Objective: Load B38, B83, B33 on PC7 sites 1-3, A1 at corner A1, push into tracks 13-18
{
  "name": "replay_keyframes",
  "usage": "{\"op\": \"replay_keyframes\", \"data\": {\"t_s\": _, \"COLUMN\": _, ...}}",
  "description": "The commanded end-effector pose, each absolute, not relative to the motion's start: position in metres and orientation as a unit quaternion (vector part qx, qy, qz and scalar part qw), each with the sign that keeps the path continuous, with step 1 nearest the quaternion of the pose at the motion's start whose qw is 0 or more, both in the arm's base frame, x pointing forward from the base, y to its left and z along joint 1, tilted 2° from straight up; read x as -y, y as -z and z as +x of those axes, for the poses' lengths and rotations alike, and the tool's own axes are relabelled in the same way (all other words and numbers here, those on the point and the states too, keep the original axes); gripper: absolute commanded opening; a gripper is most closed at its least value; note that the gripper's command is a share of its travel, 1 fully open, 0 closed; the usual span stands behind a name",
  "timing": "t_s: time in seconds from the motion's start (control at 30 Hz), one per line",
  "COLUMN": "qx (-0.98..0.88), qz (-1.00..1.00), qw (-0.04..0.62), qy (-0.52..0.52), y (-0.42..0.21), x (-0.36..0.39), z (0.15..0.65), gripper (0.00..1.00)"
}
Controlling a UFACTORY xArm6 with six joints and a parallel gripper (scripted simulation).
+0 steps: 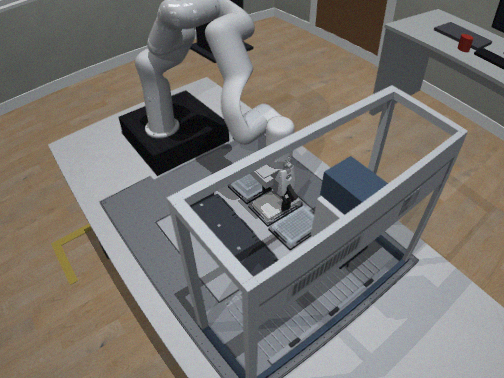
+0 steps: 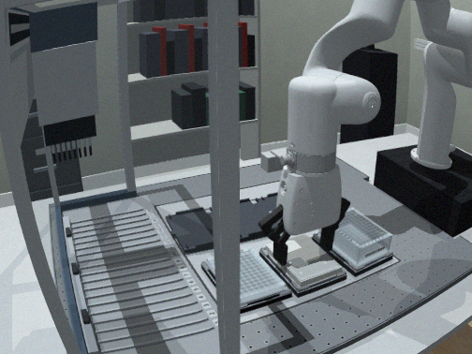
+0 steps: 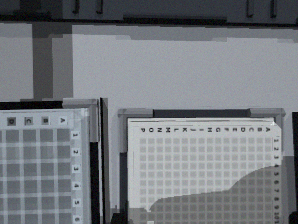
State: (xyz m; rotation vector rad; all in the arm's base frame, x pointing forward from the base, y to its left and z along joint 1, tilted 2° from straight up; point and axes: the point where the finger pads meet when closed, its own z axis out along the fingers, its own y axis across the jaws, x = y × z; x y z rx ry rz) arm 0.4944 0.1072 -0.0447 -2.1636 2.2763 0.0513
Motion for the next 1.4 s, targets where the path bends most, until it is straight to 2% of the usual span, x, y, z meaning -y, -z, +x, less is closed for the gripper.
{"op": "replay_keyframes", "data": {"t_s": 0.0, "qx": -0.725, "qz": -0.689, "qw": 0.003, "qy": -0.015, "y": 0.0455, "x": -0.1076, "z": 0.4964, "gripper": 1.00}}
{"op": "replay_keyframes", "data": {"t_s": 1.0, "qx": -0.725, "qz": -0.689, "qw": 0.003, "qy": -0.015, "y": 0.0522, "x": -0.1078, "z": 0.4964, "gripper": 1.00}}
{"op": "replay_keyframes", "data": {"t_s": 1.03, "qx": -0.725, "qz": -0.689, "qw": 0.003, "qy": -0.015, "y": 0.0516, "x": -0.1078, "z": 0.4963, "gripper": 0.00}}
{"op": "replay_keyframes", "data": {"t_s": 1.37, "qx": -0.725, "qz": -0.689, "qw": 0.003, "qy": -0.015, "y": 0.0516, "x": -0.1078, "z": 0.4963, "gripper": 0.00}}
